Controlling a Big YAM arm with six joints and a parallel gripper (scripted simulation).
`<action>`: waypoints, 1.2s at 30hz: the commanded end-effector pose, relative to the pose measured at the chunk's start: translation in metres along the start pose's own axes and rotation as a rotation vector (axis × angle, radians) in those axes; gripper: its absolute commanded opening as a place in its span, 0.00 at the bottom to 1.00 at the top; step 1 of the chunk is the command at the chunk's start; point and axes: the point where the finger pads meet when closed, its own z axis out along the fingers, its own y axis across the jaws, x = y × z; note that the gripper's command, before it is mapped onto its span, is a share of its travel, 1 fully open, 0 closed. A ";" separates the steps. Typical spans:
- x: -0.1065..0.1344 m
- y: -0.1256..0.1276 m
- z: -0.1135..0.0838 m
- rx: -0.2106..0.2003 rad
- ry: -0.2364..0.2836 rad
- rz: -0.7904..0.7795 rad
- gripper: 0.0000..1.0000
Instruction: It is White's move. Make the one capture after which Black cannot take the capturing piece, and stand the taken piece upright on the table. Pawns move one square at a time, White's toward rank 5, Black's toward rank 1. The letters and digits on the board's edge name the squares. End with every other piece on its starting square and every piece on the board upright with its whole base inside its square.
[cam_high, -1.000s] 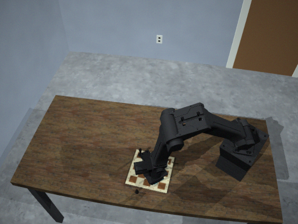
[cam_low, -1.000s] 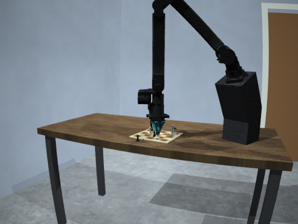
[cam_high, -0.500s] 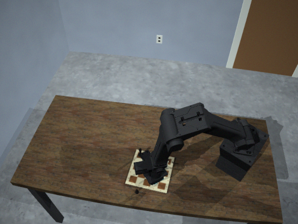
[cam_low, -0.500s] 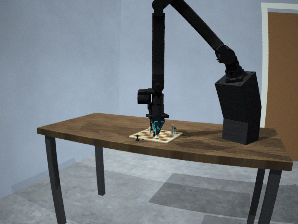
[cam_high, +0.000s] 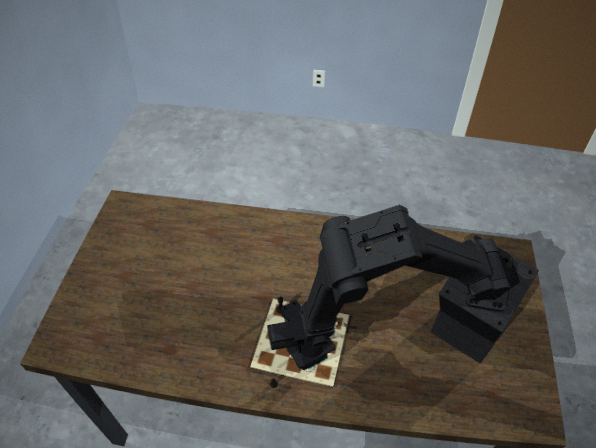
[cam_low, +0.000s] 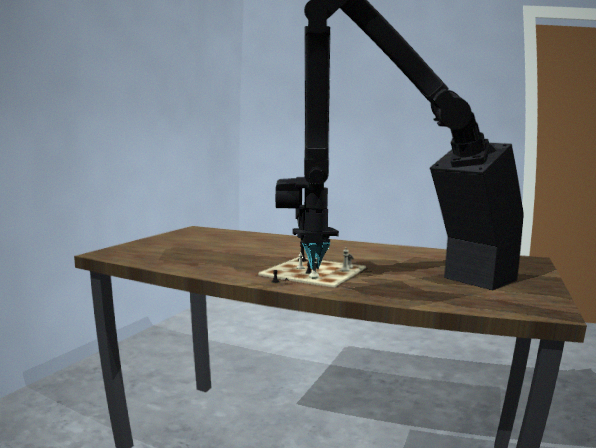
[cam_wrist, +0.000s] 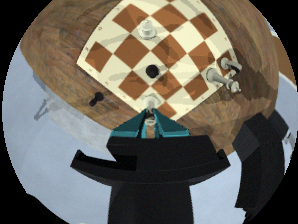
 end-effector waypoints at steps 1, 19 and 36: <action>0.000 0.012 -0.006 -0.027 -0.011 -0.013 0.00; 0.000 0.011 -0.006 -0.026 -0.011 -0.029 0.00; 0.000 0.011 -0.006 -0.026 -0.012 -0.031 0.00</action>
